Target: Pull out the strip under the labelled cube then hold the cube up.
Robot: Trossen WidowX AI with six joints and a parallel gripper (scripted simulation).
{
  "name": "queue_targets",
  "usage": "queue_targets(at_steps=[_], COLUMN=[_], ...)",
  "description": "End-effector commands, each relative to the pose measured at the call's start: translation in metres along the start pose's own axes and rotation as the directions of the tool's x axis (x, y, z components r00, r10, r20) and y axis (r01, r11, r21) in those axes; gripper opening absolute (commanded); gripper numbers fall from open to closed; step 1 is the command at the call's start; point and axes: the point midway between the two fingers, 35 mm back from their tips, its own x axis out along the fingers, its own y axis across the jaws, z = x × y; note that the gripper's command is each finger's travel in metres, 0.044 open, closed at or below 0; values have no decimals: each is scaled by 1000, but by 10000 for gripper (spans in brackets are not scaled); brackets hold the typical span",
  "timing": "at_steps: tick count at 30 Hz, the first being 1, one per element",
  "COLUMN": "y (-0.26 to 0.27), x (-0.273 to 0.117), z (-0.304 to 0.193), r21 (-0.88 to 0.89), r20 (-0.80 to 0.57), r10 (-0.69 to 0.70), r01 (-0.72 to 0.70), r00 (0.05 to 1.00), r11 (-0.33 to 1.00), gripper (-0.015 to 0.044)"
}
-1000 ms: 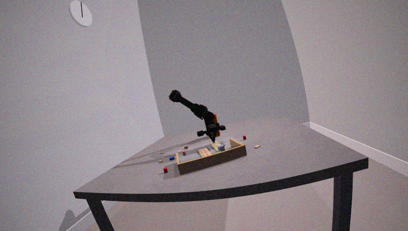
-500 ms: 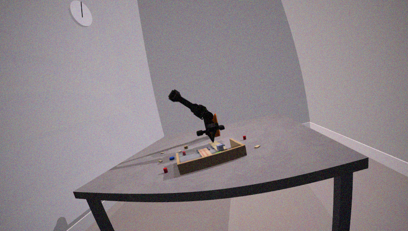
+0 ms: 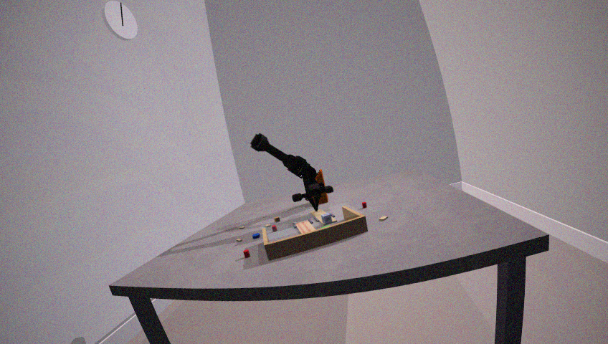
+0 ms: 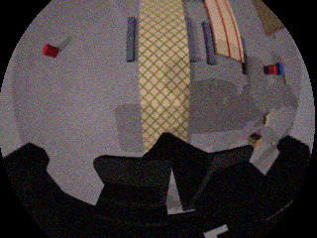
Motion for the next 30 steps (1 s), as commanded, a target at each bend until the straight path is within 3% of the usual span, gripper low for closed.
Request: queue_targets(at_steps=[1,30], y=[0,0], x=[4,4], z=[-16,-42], r21=[-11,-12], r20=[-33,-34], r10=[-1,-1], r01=[0,0], r00=[999,999], r11=[1000,1000], gripper=[0,0])
